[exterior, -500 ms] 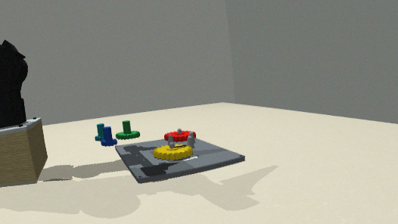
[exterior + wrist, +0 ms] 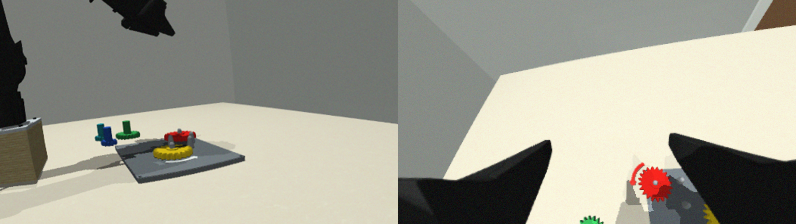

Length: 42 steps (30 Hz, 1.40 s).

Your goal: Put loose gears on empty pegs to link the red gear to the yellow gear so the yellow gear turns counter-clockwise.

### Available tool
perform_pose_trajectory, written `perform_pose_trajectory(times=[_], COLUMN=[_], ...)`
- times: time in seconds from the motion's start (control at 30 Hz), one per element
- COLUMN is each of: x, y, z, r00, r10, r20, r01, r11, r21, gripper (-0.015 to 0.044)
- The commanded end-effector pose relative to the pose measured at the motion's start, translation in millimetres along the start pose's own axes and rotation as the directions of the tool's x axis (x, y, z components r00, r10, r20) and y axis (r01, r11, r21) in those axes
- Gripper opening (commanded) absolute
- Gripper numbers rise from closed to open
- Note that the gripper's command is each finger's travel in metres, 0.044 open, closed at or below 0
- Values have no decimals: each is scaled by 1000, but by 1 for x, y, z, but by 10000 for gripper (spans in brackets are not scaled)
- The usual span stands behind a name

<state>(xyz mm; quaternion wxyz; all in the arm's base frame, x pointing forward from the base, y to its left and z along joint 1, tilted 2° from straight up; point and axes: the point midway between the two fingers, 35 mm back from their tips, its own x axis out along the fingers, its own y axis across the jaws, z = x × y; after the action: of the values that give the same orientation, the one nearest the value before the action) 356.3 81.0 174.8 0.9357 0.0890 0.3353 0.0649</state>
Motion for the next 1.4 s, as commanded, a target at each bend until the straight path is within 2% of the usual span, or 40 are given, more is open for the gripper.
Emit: perform_pose_trajectory(times=[0.0, 0.2, 0.33, 0.57, 1.37], x=[30, 56, 59, 57, 81], y=[20, 43, 53, 54, 47], z=[-54, -124, -165, -169, -200], r00=[959, 777, 629, 621, 621], r10=[-15, -99, -173, -177, -177], r20=[-284, -621, -758, -763, -764], r01=[26, 133, 208, 212, 212], r11=[999, 991, 977, 976, 976], r21=[34, 8, -51, -54, -54], gripper=[440, 440, 440, 440, 440])
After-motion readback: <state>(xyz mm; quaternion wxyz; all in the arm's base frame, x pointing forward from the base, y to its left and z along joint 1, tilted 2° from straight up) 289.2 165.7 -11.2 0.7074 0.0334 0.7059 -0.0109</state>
